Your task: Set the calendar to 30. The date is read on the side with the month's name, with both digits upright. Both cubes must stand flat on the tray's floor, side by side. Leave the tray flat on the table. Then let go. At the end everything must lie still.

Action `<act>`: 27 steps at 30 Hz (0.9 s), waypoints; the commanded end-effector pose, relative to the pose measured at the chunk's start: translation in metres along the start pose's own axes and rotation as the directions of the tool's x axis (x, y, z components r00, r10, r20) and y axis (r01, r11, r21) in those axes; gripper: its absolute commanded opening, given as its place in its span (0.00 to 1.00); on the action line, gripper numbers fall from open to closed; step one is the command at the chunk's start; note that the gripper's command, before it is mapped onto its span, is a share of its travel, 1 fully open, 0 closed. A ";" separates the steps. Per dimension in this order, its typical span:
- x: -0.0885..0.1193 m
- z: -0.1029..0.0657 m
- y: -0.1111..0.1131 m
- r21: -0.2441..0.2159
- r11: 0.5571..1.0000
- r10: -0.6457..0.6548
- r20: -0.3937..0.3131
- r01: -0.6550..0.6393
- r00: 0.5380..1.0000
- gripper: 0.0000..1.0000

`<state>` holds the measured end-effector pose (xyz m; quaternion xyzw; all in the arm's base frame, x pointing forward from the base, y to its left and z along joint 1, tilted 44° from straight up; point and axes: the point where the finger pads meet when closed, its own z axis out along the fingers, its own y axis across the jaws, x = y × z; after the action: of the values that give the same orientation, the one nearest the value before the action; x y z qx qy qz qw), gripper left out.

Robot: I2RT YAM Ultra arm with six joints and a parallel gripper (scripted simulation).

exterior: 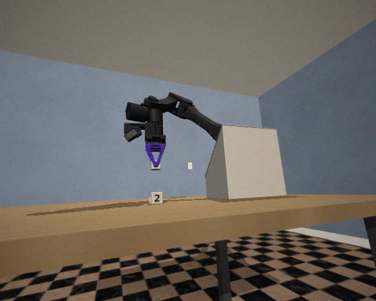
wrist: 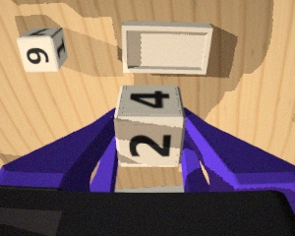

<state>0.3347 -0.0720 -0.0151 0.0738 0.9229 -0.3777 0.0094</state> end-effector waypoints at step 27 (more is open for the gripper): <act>-0.001 -0.005 0.005 0.011 0.531 -0.847 0.011 0.847 0.531 0.27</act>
<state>0.3338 -0.0722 -0.0158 -0.3158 0.8702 -0.3475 -0.1495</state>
